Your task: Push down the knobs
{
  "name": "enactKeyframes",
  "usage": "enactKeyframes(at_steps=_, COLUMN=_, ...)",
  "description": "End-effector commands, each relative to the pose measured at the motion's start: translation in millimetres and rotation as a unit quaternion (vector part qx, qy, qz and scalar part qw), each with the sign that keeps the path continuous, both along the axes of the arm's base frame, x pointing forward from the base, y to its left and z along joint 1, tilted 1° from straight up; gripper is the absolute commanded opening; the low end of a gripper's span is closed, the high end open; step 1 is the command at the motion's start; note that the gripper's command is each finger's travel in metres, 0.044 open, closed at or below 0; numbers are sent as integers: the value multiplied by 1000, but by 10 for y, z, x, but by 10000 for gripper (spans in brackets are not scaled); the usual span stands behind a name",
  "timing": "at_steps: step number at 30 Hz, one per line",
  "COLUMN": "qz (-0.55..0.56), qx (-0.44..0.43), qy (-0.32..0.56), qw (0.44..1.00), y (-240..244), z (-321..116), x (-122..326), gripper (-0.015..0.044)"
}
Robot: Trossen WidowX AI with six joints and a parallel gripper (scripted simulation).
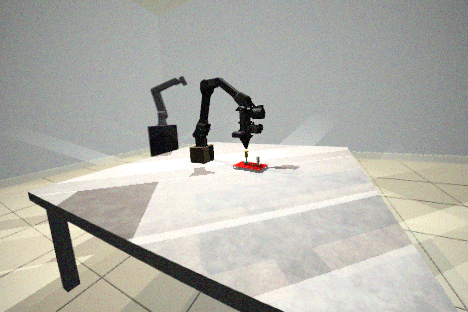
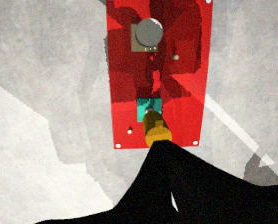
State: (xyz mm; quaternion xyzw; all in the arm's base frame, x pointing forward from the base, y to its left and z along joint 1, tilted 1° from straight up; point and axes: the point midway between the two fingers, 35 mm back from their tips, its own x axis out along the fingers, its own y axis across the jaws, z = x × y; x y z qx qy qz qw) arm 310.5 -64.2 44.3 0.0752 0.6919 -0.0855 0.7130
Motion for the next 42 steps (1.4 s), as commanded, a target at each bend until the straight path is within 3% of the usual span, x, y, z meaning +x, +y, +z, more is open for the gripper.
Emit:
enactKeyframes(at_steps=1, qz=-2, qx=-2, qy=3, qw=1000, y=-6, z=-81, x=-15, gripper=0)
enactKeyframes(at_steps=42, qz=-2, qx=-2, qy=3, qw=1000, y=-7, z=-133, x=-15, gripper=0)
